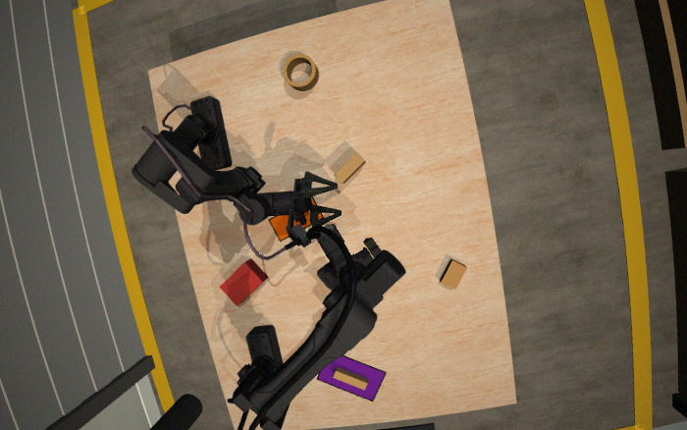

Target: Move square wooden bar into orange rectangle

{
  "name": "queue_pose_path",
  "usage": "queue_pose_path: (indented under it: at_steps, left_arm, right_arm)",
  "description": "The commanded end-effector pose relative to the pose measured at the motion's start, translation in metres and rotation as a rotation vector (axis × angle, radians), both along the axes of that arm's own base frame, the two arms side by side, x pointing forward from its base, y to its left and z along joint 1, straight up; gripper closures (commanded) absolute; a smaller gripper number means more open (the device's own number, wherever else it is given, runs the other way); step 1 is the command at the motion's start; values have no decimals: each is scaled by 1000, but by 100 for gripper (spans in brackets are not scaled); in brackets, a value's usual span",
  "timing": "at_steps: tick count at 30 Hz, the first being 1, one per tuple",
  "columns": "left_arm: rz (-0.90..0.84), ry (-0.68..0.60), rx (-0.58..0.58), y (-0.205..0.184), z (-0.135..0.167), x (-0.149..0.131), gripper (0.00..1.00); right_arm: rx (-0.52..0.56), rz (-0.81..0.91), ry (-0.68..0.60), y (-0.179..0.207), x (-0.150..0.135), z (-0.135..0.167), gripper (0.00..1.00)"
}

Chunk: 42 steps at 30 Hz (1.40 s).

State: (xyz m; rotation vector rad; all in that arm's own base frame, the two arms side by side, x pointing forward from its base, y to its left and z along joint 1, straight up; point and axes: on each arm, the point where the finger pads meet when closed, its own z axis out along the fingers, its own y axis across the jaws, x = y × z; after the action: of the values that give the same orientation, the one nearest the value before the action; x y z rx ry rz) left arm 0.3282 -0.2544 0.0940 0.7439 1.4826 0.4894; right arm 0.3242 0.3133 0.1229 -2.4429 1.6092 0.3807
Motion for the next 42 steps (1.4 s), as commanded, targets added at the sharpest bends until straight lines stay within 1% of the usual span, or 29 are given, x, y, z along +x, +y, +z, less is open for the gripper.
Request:
queue_pose_path:
  at_steps: [1,18,21,26,32,34,42]
  left_arm:
    - [0,-9,-14,-1,5,1,0]
    - [0,-9,-14,-1,5,1,0]
    - [0,-9,-14,-1,5,1,0]
    - [0,-9,-14,-1,5,1,0]
    - [0,-9,-14,-1,5,1,0]
    - [0,-9,-14,-1,5,1,0]
    - [0,-9,-14,-1,5,1,0]
  right_arm:
    - [7,0,-8,1,1,4,0]
    - [7,0,-8,1,1,4,0]
    - [23,-28,-27,2,6,6,0]
    - [45,-132,-61,-5,13,6,0]
    - [62,-314,-69,-32,6,4,0]
    - [62,-314,-69,-32,6,4,0]
    - [82,-634,-75,-87,-13,-1,0]
